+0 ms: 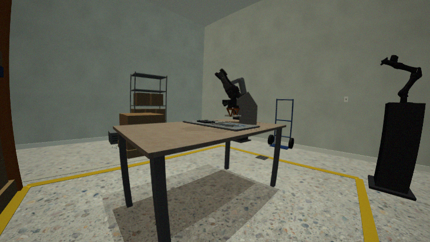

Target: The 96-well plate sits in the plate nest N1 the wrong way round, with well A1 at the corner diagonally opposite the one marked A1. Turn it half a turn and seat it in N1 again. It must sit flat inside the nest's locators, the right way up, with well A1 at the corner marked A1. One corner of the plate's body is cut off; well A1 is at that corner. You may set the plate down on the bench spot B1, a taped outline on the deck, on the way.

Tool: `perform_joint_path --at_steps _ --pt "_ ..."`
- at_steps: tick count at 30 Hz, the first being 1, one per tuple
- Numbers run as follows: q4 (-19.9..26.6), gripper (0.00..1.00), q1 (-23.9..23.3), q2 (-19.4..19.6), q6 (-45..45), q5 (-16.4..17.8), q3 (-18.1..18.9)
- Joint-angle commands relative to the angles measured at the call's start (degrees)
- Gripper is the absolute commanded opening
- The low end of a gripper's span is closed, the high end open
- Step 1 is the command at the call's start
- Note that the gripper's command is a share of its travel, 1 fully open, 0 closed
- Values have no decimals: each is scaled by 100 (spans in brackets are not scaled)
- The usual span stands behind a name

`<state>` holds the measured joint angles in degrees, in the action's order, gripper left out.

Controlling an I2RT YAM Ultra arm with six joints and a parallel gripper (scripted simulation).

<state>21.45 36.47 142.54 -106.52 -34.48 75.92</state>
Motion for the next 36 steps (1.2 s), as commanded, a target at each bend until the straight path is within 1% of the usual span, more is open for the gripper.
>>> perform_joint_path --at_steps 1,5,14,36 --pt "47 0 74 -47 -16 -57 21" --pt "47 0 74 -47 -16 -57 21" --pt "49 0 75 -46 1680 -57 23" --pt "44 0 74 -47 1682 -57 19"
